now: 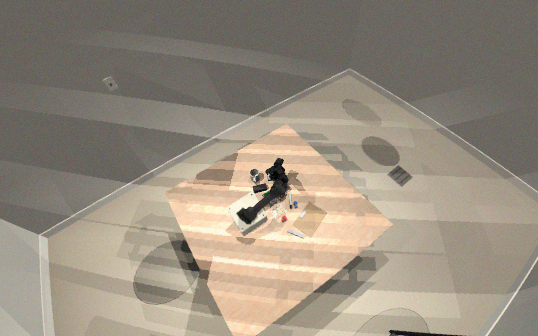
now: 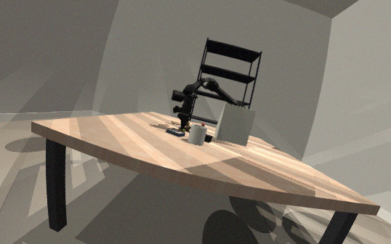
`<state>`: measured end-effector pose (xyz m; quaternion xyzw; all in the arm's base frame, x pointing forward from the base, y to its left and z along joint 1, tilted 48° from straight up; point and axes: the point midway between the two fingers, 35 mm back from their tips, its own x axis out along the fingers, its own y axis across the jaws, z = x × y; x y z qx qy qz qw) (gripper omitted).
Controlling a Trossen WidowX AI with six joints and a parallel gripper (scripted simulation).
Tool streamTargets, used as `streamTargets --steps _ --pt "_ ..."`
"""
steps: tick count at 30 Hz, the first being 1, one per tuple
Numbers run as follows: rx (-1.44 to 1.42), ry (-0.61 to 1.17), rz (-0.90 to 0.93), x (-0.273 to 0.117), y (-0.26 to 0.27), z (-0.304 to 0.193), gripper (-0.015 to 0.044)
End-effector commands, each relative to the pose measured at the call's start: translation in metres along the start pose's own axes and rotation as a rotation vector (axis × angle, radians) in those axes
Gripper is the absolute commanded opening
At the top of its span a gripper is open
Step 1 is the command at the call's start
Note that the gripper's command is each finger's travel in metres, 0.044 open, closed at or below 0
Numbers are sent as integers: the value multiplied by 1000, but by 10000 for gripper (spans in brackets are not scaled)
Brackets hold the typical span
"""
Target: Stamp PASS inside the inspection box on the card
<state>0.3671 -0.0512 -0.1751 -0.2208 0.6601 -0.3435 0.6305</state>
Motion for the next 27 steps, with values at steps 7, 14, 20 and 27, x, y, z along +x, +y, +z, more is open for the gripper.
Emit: streamTargets --steps 7,14,20,27 --pt "3 1 2 -5 0 0 0" --pt "3 1 3 -8 0 1 0" --pt "3 1 4 -11 0 1 0" --pt "3 1 5 -15 0 1 0"
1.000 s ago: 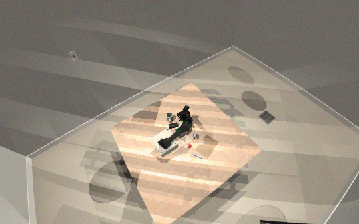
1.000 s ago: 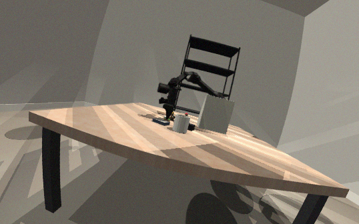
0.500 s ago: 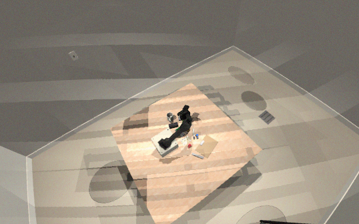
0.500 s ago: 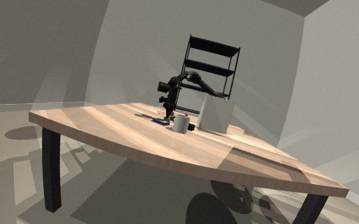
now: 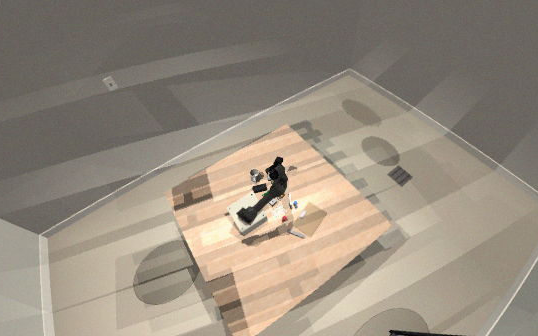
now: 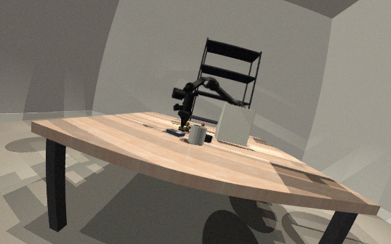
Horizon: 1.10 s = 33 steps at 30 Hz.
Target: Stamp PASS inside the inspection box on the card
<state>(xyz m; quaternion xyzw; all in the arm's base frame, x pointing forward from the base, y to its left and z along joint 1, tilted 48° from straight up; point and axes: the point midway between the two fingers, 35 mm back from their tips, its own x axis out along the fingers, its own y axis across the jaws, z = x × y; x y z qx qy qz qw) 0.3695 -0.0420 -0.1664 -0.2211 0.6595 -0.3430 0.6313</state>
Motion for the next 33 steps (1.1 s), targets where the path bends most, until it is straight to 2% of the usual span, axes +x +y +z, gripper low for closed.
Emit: streamTargets --steps 1,33 --pt "3 3 4 -2 0 0 0" --pt "3 2 8 -18 1 0 0"
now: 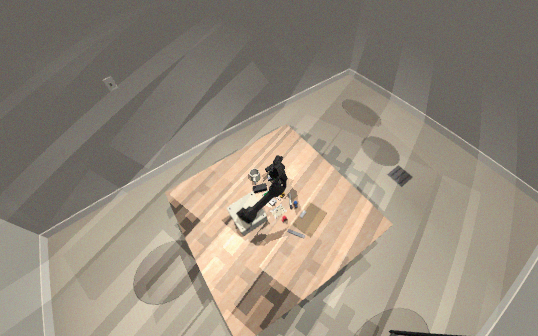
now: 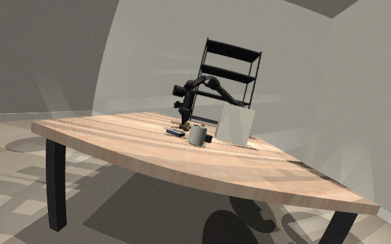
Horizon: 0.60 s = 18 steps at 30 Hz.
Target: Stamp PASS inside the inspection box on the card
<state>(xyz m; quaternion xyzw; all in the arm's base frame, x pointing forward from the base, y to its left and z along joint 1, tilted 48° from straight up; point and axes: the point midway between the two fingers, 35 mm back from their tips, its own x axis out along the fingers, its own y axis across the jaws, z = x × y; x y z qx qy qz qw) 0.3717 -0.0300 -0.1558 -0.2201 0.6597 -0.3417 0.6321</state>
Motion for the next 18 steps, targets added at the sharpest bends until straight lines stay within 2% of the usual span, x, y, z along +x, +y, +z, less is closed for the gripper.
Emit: streamTargets --steps 1,18 --pt "3 3 4 -2 0 0 0" --pt "3 3 5 -11 0 0 0"
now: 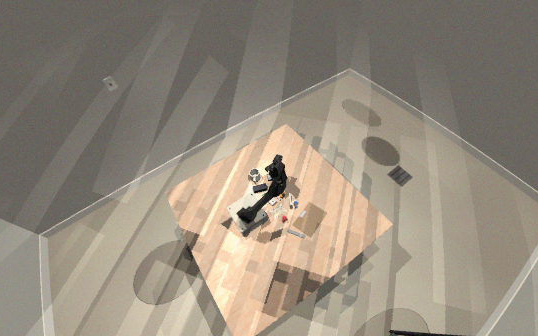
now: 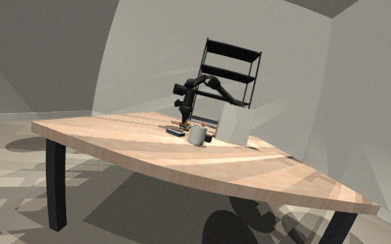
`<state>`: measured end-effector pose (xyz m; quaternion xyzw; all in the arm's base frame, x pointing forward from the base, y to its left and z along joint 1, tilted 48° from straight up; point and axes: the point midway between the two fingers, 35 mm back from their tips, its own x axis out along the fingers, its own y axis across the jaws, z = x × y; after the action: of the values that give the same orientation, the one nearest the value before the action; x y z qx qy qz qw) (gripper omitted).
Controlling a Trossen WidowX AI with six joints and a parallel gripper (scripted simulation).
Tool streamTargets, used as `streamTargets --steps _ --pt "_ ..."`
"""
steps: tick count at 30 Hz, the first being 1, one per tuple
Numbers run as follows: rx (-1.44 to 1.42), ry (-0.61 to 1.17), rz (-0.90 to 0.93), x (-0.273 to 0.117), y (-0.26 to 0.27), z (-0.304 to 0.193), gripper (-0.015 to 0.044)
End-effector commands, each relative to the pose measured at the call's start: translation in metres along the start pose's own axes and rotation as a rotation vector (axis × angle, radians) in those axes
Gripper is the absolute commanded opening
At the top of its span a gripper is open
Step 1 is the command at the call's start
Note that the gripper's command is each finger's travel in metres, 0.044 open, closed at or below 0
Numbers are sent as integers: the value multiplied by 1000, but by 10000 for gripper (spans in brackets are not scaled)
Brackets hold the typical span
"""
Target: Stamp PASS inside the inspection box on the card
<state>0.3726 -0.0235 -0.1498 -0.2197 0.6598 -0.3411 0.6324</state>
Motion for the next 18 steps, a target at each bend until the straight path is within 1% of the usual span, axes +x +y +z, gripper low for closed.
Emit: streamTargets --steps 1,18 --pt "3 3 4 -2 0 0 0" --pt "3 3 5 -11 0 -1 0"
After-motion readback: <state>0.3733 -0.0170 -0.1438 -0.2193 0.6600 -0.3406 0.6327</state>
